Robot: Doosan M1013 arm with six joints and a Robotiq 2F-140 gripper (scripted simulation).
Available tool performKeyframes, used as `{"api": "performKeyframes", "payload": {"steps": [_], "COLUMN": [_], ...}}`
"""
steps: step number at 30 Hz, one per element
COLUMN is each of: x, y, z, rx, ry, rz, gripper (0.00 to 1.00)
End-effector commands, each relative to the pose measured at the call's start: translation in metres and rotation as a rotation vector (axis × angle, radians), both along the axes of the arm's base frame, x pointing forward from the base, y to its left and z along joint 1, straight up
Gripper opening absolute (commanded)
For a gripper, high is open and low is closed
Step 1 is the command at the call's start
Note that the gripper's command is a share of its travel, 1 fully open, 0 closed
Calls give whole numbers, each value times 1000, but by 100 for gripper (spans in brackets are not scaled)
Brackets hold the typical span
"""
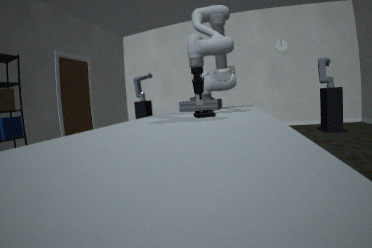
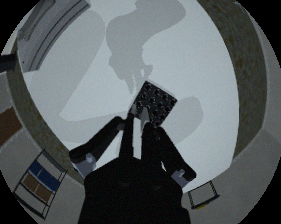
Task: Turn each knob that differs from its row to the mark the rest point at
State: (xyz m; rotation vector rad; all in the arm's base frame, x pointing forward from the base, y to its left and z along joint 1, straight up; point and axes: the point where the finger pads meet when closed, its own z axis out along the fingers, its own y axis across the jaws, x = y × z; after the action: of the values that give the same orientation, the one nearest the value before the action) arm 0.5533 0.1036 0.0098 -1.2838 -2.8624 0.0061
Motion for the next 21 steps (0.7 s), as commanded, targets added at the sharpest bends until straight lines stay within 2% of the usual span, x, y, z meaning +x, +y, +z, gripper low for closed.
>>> {"api": "performKeyframes", "payload": {"steps": [1, 21], "x": [0, 0], "y": [0, -1], "z": [-2, -25], "rx": [0, 0], "ry": [0, 0], "rz": [0, 0], "gripper": [12, 12]}}
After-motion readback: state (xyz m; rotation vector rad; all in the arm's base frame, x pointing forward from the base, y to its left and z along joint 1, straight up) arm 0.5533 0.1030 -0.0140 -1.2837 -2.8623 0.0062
